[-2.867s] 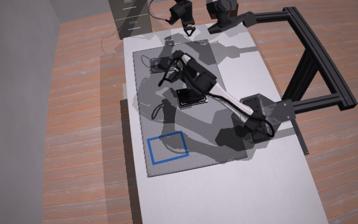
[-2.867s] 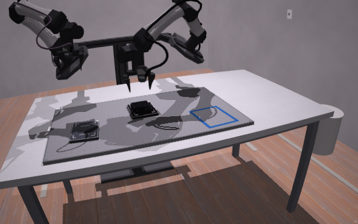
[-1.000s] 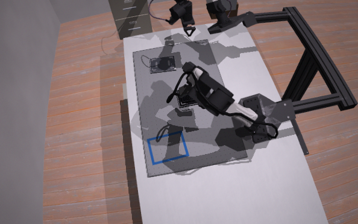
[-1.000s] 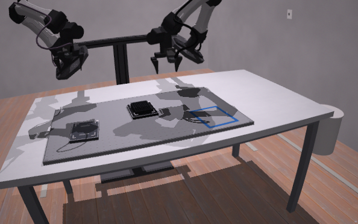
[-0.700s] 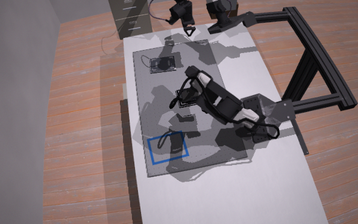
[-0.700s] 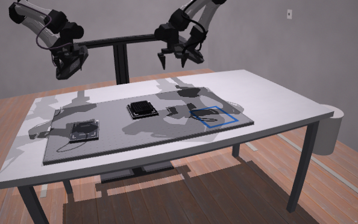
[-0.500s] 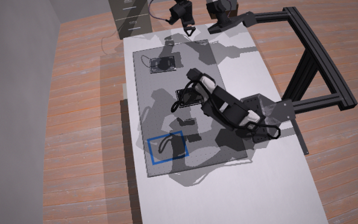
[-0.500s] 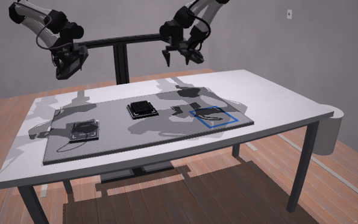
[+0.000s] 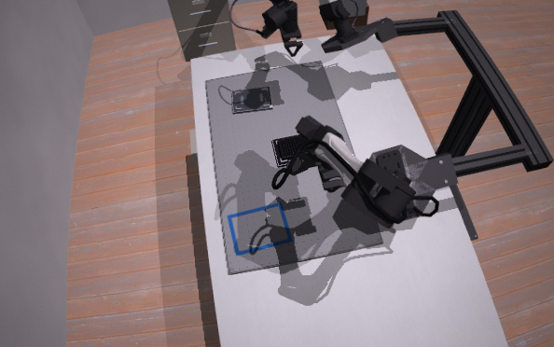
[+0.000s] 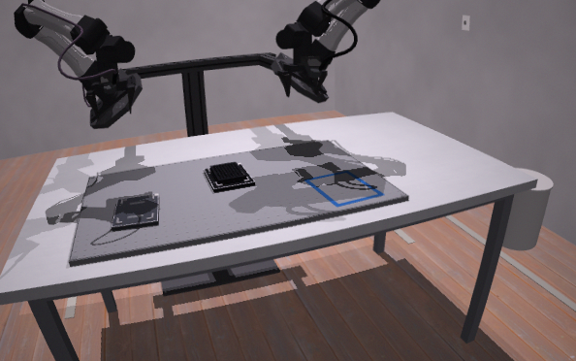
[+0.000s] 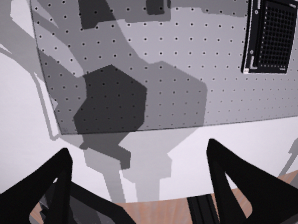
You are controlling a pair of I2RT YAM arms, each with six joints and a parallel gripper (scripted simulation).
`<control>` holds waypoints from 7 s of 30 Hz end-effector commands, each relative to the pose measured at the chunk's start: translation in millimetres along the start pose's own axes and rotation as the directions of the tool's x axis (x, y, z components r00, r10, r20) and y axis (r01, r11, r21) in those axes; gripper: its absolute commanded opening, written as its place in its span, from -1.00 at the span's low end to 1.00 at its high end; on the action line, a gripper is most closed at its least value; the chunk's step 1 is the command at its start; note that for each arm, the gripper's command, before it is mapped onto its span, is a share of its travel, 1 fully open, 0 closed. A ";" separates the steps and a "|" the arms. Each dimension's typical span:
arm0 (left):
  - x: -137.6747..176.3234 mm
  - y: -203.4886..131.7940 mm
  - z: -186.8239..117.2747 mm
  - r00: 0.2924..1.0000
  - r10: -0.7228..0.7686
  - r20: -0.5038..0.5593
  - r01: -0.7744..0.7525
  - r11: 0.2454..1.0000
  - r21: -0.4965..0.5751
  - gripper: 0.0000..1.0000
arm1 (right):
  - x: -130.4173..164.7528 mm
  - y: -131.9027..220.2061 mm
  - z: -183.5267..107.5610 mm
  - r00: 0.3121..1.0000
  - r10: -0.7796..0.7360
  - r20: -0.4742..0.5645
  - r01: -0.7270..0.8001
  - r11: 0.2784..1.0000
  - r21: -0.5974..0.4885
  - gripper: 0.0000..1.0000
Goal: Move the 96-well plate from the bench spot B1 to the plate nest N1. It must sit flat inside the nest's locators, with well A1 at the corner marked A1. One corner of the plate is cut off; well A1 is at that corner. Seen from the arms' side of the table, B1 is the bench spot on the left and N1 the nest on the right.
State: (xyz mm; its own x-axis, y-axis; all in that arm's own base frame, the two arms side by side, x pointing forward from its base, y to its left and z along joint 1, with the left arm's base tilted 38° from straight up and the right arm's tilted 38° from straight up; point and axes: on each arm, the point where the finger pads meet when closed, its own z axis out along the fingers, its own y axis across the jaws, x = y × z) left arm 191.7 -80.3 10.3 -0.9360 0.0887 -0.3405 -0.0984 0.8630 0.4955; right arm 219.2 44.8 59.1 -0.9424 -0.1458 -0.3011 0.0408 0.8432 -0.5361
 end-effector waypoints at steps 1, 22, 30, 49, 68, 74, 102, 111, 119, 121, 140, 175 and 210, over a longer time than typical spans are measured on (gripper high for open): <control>6.3 24.9 -4.5 0.999 0.031 -0.015 -0.031 0.999 -0.043 1.00 | -0.2 -0.1 -1.7 1.000 0.008 0.000 -0.008 1.000 -0.001 1.00; 5.0 28.8 -13.0 1.000 0.025 -0.006 -0.025 0.999 -0.023 1.00 | -7.5 26.1 3.2 1.000 -0.006 0.013 0.006 1.000 -0.021 1.00; 5.0 28.8 -13.0 1.000 0.025 -0.006 -0.025 0.999 -0.023 1.00 | -12.3 63.5 19.2 1.000 -0.008 0.012 0.009 1.000 -0.021 1.00; 5.0 28.8 -13.0 1.000 0.025 -0.006 -0.025 0.999 -0.023 1.00 | -21.8 142.6 53.4 1.000 -0.014 0.011 0.014 1.000 -0.020 1.00; 5.0 28.8 -13.0 1.000 0.025 -0.006 -0.025 0.999 -0.023 1.00 | -30.8 221.1 87.4 1.000 -0.019 0.011 0.019 1.000 -0.020 1.00; 5.0 28.8 -13.0 1.000 0.025 -0.006 -0.025 0.999 -0.023 1.00 | -29.6 235.0 95.5 0.999 -0.035 -0.001 0.035 0.999 -0.002 1.00; 5.0 28.8 -13.0 1.000 0.025 -0.006 -0.025 0.999 -0.023 1.00 | -46.9 313.6 135.1 1.000 -0.015 -0.006 0.015 1.000 0.002 1.00; 5.0 28.8 -13.0 1.000 0.025 -0.006 -0.025 0.999 -0.023 1.00 | -51.6 312.4 130.6 1.000 -0.010 0.005 0.010 1.000 -0.008 1.00; 5.0 28.8 -13.0 1.000 0.025 -0.006 -0.025 0.999 -0.023 1.00 | -45.2 305.7 151.2 1.000 -0.005 -0.022 0.006 1.000 0.016 1.00; 5.0 28.8 -13.0 1.000 0.025 -0.006 -0.025 0.999 -0.023 1.00 | -45.2 305.7 151.2 1.000 -0.005 -0.022 0.006 1.000 0.016 1.00; 5.0 28.8 -13.0 1.000 0.025 -0.006 -0.025 0.999 -0.023 1.00 | -50.3 307.7 177.6 1.000 -0.004 -0.007 0.004 1.000 0.011 1.00; 5.0 28.8 -13.0 1.000 0.025 -0.006 -0.025 0.999 -0.023 1.00 | -52.6 309.2 225.7 1.000 0.000 -0.005 0.000 1.000 0.007 1.00; 5.0 28.8 -13.0 1.000 0.025 -0.006 -0.025 0.999 -0.023 1.00 | -53.3 312.4 211.4 1.000 -0.011 0.006 0.011 1.000 -0.006 1.00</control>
State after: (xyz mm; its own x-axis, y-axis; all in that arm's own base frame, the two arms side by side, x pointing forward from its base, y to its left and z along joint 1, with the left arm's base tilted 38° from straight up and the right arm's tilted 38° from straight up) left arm 179.6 -61.9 32.1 -0.9411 0.1017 -0.3225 -0.0853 0.8515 0.5174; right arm 349.0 201.7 -262.9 -0.9457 -0.1495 -0.2887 0.0327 0.8397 -0.5420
